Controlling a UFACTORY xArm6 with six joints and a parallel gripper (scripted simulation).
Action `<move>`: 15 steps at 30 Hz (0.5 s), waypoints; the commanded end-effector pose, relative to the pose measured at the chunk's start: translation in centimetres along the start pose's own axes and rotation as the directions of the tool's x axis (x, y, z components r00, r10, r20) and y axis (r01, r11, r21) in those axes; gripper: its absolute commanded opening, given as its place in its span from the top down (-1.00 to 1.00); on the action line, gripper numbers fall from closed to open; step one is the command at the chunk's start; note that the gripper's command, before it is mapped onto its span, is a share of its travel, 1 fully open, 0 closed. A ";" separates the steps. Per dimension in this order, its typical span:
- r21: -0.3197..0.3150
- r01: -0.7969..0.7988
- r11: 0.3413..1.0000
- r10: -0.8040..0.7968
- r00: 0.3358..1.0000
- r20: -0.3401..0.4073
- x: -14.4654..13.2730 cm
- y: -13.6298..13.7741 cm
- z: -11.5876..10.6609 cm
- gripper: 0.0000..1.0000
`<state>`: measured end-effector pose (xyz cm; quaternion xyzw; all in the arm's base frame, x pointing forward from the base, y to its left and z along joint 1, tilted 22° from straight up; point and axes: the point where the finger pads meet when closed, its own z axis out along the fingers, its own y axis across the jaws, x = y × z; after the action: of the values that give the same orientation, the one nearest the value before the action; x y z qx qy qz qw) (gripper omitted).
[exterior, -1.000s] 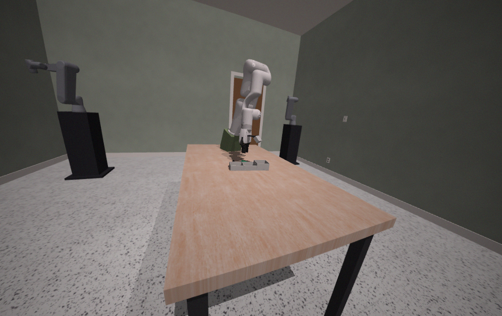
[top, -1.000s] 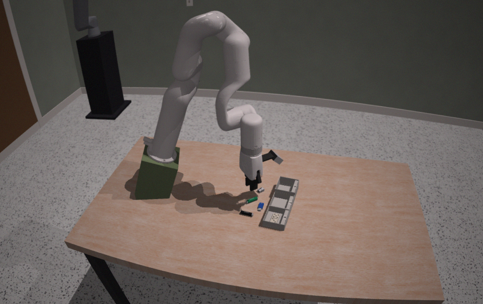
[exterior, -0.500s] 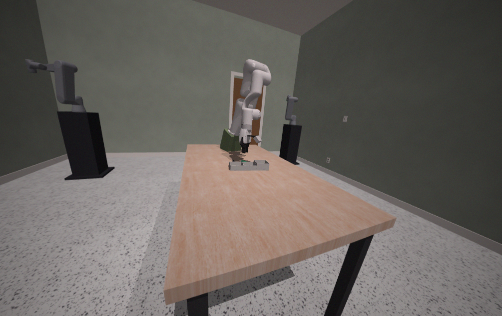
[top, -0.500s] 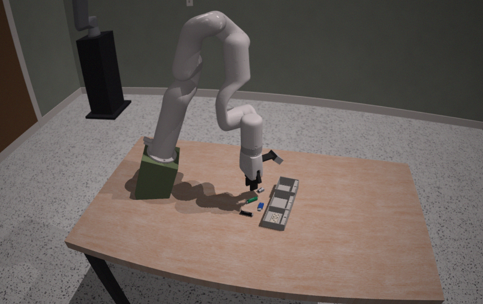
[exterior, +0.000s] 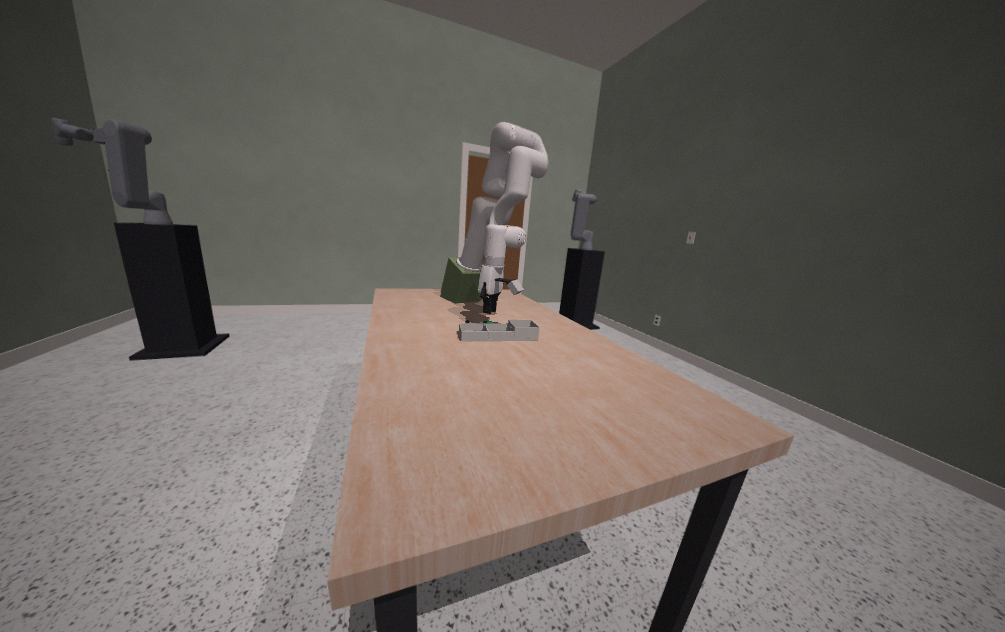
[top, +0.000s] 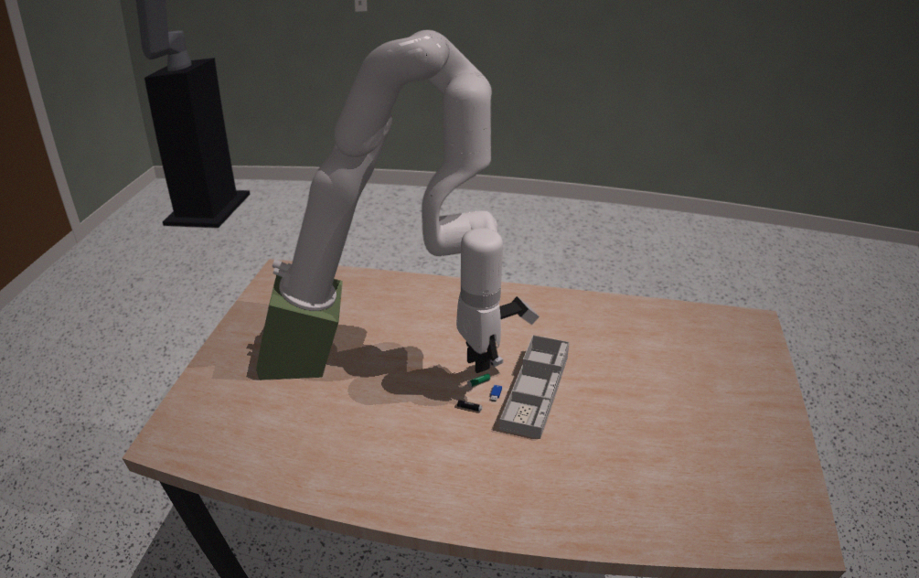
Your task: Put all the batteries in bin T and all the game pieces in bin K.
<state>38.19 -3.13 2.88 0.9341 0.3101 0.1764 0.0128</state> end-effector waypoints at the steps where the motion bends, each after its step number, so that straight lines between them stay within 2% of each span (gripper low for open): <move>1: -0.009 0.001 1.000 -0.002 1.000 -0.024 0.2 0.2 1.7 0.44; 6: -0.009 0.001 1.000 -0.002 1.000 -0.024 0.2 0.2 3.5 0.44; 15: -0.009 0.001 1.000 -0.002 1.000 -0.024 0.2 0.2 4.0 0.44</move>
<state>39.65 -2.84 -0.43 0.9340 0.3105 0.1763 0.0092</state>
